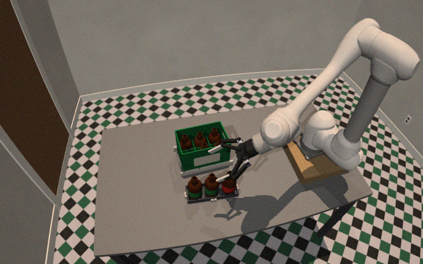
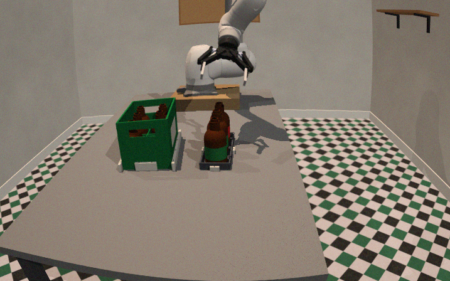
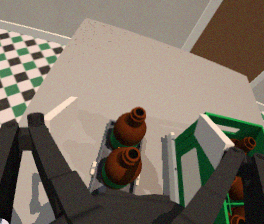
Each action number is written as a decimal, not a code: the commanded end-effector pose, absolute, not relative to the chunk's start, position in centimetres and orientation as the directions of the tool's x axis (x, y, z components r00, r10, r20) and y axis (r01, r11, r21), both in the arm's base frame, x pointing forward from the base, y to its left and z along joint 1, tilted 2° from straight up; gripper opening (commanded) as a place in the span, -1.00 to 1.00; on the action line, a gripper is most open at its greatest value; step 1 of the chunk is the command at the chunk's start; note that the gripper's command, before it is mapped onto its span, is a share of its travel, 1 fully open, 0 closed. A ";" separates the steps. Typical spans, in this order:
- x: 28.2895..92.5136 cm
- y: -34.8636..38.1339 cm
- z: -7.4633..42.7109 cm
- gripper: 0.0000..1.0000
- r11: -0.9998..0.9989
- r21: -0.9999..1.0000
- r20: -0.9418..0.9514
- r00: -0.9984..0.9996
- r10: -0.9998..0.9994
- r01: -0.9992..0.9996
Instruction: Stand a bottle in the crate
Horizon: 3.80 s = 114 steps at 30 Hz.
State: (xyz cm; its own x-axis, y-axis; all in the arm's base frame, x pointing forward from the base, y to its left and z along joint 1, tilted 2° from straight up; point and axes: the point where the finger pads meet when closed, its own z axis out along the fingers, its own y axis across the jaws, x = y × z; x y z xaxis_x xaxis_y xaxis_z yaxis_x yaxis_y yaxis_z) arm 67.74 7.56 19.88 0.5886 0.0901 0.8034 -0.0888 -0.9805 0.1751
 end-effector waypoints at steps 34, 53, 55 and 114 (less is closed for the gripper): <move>67.1 1.8 19.5 1.00 -0.965 0.077 0.658 0.740 -0.141 -0.252; 66.5 -3.6 19.0 1.00 -0.912 0.007 0.473 0.805 -0.358 -0.410; 66.3 -4.7 18.9 1.00 -0.896 -0.006 0.426 0.810 -0.404 -0.444; 64.9 -15.7 17.8 -1.00 -0.682 -0.001 -0.031 0.681 -0.731 -0.732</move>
State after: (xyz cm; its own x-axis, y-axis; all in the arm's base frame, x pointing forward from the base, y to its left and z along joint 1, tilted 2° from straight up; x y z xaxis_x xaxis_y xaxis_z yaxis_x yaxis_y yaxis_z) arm 64.89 -15.73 17.83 0.6813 -0.7314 -0.0310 -0.7317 -0.6816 -0.0004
